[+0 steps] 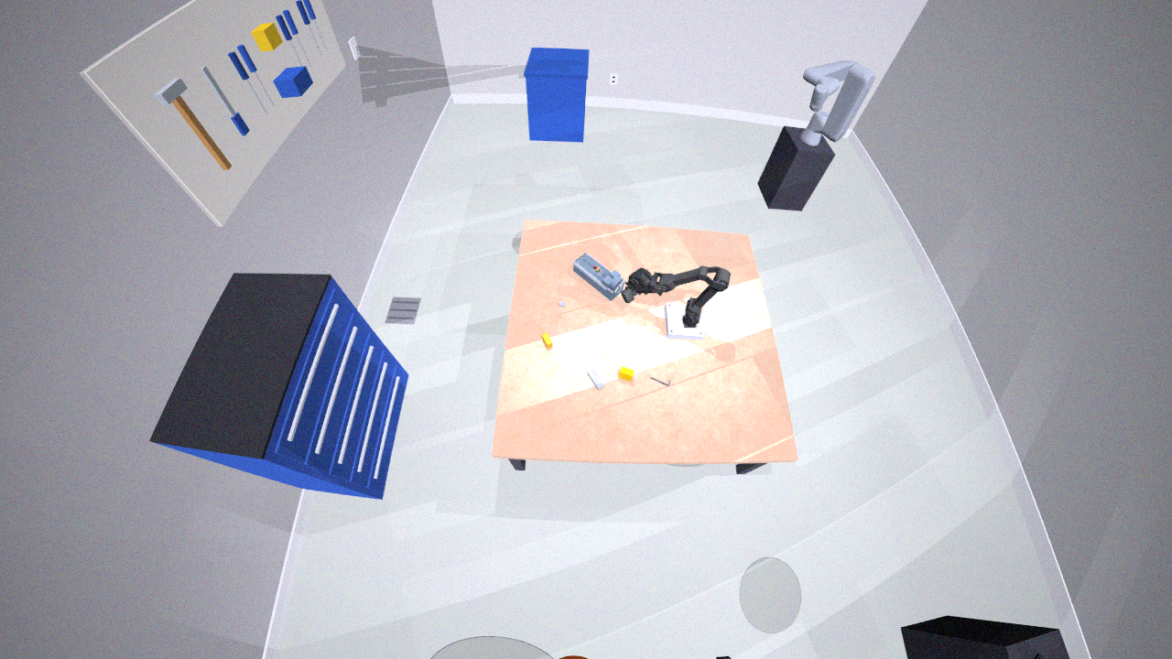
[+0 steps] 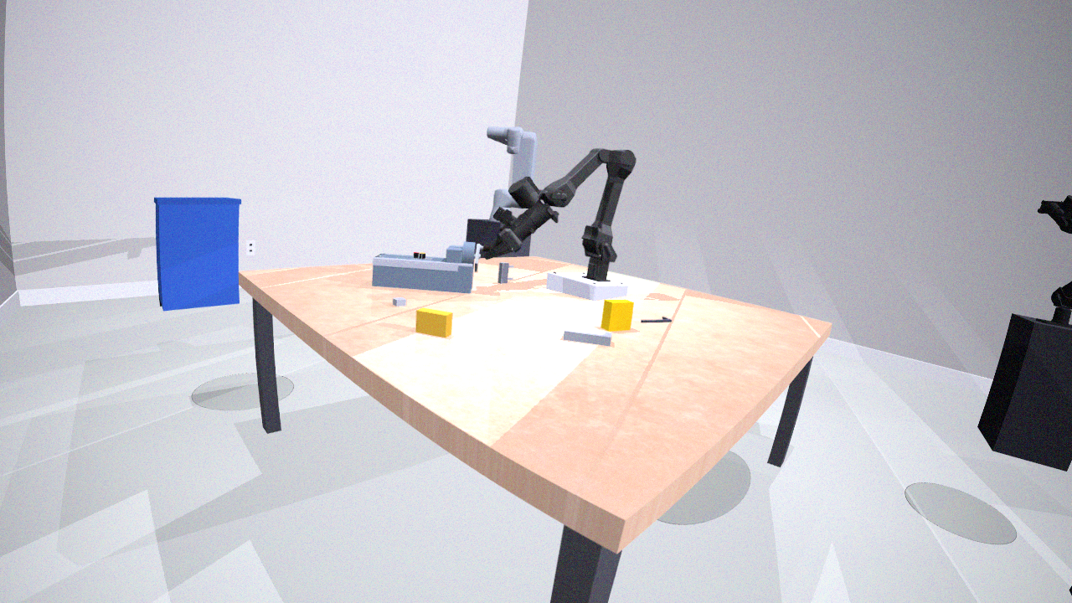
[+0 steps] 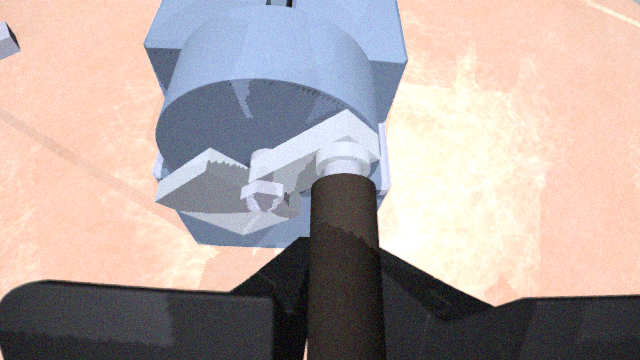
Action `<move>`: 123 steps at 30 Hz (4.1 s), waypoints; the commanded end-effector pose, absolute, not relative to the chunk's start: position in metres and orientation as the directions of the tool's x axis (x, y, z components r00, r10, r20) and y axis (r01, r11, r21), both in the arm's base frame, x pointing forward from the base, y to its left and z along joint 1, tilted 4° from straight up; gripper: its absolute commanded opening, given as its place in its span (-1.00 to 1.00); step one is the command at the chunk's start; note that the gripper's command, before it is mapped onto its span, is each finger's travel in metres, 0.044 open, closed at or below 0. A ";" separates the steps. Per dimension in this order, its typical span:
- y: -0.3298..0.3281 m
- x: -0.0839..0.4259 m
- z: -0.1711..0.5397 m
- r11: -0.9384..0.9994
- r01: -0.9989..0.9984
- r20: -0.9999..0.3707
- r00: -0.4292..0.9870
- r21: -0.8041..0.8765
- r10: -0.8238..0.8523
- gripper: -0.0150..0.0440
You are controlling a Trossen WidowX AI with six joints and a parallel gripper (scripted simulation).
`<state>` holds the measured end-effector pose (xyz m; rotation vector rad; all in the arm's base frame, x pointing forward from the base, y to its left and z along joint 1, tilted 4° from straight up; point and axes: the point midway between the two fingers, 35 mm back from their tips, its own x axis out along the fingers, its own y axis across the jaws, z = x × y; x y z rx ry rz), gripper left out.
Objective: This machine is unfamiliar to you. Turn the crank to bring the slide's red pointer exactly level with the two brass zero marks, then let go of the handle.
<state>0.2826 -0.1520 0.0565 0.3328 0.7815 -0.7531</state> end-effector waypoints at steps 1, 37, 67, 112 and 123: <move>-0.152 0.283 0.057 0.696 0.718 -0.737 0.472 0.002 -0.485 -0.14; -0.156 0.288 0.155 0.695 0.719 -0.738 0.469 0.001 -0.485 1.00; -0.240 0.371 0.172 0.817 0.571 -0.827 0.494 0.076 -0.268 1.00; -0.241 0.372 0.168 0.814 0.575 -0.830 0.489 0.074 -0.269 1.00; -0.197 0.338 0.174 0.775 0.632 -0.801 0.475 0.021 -0.365 1.00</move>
